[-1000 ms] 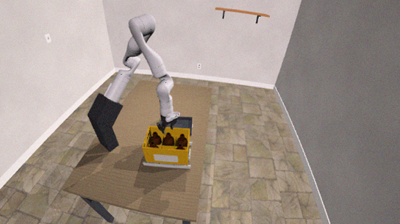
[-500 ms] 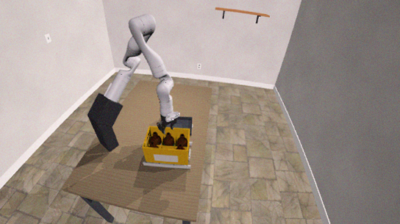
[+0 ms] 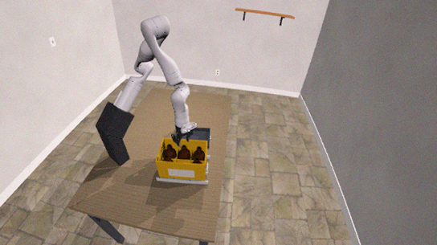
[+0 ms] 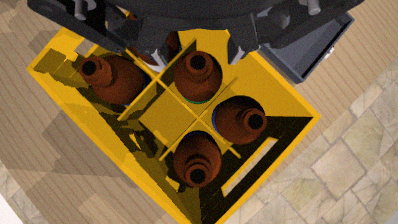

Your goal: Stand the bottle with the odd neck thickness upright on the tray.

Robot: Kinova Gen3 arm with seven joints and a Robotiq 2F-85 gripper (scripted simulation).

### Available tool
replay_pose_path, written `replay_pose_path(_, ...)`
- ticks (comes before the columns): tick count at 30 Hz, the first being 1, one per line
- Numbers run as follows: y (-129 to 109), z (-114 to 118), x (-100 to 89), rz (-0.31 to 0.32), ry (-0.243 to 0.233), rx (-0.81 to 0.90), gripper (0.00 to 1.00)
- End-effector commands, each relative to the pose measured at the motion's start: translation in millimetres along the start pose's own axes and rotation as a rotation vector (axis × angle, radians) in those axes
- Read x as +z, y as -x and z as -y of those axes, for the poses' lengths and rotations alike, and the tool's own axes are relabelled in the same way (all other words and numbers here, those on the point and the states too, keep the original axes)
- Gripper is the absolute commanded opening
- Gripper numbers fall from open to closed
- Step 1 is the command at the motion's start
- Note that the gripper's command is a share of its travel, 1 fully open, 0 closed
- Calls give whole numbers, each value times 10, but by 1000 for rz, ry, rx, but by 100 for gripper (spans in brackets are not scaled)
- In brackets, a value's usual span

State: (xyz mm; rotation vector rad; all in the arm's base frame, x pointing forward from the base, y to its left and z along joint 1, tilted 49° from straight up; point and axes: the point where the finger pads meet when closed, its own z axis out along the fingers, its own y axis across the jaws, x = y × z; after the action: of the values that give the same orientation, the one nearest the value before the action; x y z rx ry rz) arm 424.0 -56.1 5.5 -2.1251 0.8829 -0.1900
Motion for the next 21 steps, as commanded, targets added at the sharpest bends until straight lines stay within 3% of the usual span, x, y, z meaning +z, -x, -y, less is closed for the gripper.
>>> replay_pose_path(1, -23, 12, 3, -4, -2, 4, 64)
replay_pose_path(21, -7, 16, 5, -2, -2, 4, 64)
